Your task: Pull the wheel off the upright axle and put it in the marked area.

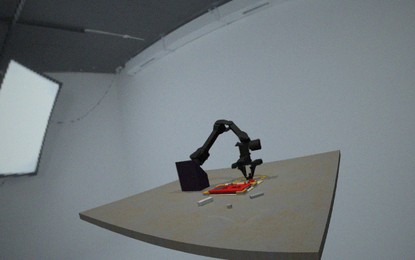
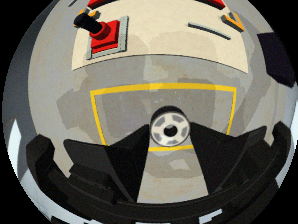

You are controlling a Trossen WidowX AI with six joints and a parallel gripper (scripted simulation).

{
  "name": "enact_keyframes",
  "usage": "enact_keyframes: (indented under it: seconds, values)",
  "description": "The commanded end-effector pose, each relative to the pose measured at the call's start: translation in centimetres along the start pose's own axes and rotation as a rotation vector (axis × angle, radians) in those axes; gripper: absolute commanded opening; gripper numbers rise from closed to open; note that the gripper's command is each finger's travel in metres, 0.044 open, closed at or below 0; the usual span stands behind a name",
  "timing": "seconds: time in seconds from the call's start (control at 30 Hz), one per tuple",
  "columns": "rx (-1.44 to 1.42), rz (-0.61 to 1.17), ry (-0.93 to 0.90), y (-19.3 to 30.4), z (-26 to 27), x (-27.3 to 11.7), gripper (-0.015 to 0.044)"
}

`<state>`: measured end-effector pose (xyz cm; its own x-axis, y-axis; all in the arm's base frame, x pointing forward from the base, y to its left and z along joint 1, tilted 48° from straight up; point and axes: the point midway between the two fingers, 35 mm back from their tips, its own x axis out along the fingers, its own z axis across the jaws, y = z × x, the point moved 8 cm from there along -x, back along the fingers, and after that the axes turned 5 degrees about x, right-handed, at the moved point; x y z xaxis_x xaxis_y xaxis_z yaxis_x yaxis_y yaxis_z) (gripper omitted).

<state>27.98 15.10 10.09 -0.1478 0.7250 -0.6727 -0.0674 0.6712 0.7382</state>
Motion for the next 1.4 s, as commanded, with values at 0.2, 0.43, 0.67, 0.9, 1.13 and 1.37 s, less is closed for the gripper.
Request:
enact_keyframes:
  seconds: [0.2, 0.43, 0.67, 0.9, 1.13, 1.37]
  values:
    - [0.001, 0.001, 0.0, 0.0, 0.0, 0.3, 0.0131]
    - [0.002, -0.001, 0.001, 0.0, 0.0, -0.4, 0.03]
    - [0.012, 0.0, 0.004, -0.1, 0.1, -5.7, 0.03]
    - [0.022, -0.015, -0.001, -2.3, -2.4, -7.4, 0.0405]
    - [0.017, -0.004, 0.008, -4.8, -7.7, -10.3, 0.044]
    - [0.017, -0.004, 0.008, -4.8, -7.7, -10.3, 0.044]
